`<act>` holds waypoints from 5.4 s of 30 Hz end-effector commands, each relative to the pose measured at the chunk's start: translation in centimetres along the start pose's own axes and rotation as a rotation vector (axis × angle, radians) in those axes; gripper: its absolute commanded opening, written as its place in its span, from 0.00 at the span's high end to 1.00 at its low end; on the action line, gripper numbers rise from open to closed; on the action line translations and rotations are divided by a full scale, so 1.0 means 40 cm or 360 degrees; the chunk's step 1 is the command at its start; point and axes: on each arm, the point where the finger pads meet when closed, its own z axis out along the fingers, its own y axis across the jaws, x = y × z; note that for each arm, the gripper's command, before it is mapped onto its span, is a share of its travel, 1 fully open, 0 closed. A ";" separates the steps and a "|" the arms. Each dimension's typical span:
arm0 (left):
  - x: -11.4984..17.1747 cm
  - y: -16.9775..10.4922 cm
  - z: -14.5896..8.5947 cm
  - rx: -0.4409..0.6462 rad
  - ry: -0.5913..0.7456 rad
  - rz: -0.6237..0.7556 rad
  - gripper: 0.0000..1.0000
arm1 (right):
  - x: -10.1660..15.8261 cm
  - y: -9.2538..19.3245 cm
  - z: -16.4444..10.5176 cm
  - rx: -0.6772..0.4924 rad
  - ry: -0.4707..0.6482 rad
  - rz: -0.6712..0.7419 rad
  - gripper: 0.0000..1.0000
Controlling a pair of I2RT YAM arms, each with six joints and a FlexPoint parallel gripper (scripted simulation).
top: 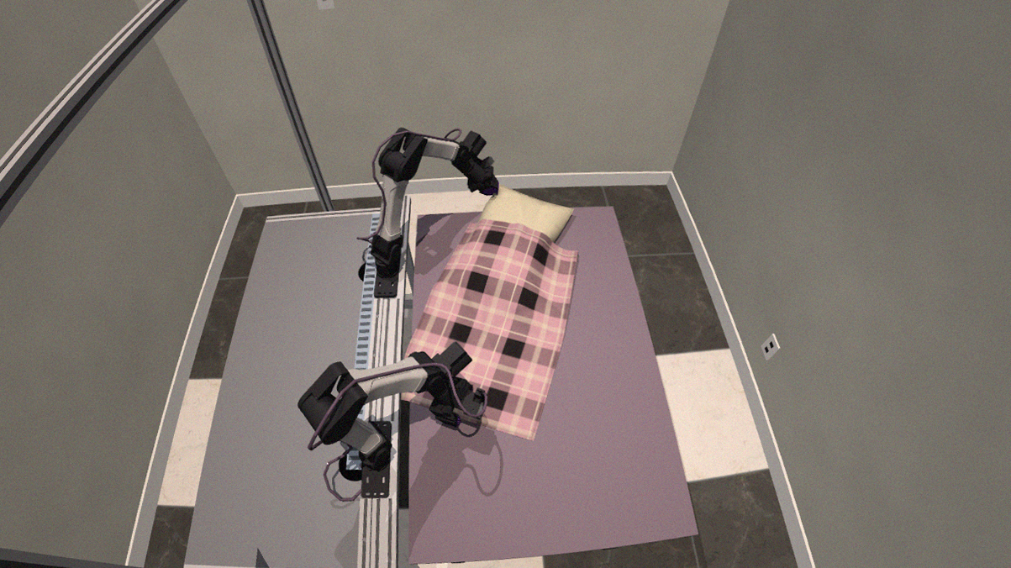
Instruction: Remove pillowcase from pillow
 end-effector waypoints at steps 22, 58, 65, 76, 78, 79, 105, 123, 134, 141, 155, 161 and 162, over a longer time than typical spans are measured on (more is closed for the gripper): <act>0.028 -0.003 -0.015 0.0005 0.0029 -0.0005 1.00 | 0.015 -0.006 0.024 0.0015 0.0002 -0.0035 0.40; 0.028 -0.003 -0.015 0.0005 0.0029 -0.0005 1.00 | 0.052 -0.042 0.048 0.0090 0.0094 -0.0039 0.40; 0.028 -0.003 -0.015 0.0005 0.0029 -0.0005 1.00 | 0.055 -0.047 0.051 0.0101 0.0098 -0.0027 0.44; 0.028 -0.003 -0.015 0.0005 0.0029 -0.0005 1.00 | 0.055 -0.048 0.052 0.0103 0.0099 -0.0032 0.56; 0.028 -0.003 -0.015 0.0005 0.0029 -0.0005 1.00 | 0.055 -0.048 0.052 0.0103 0.0099 -0.0034 0.61; 0.028 -0.003 -0.015 0.0005 0.0029 -0.0005 1.00 | 0.055 -0.048 0.052 0.0103 0.0099 -0.0034 0.61; 0.028 -0.003 -0.015 0.0005 0.0029 -0.0005 1.00 | 0.055 -0.048 0.052 0.0103 0.0099 -0.0035 0.90; 0.028 -0.003 -0.015 0.0005 0.0029 -0.0005 1.00 | 0.055 -0.048 0.052 0.0103 0.0099 -0.0035 0.94; 0.028 -0.003 -0.015 0.0005 0.0029 -0.0005 1.00 | 0.055 -0.048 0.052 0.0103 0.0099 -0.0035 0.95; 0.028 -0.003 -0.015 0.0005 0.0029 -0.0005 1.00 | 0.055 -0.048 0.052 0.0103 0.0099 -0.0035 0.96; 0.028 -0.003 -0.015 0.0005 0.0029 -0.0005 1.00 | 0.055 -0.048 0.052 0.0103 0.0099 -0.0035 0.97; 0.028 -0.003 -0.015 0.0005 0.0029 -0.0005 1.00 | 0.055 -0.048 0.052 0.0104 0.0098 -0.0035 1.00; 0.028 -0.003 -0.015 0.0005 0.0029 -0.0005 1.00 | 0.055 -0.048 0.052 0.0104 0.0098 -0.0035 1.00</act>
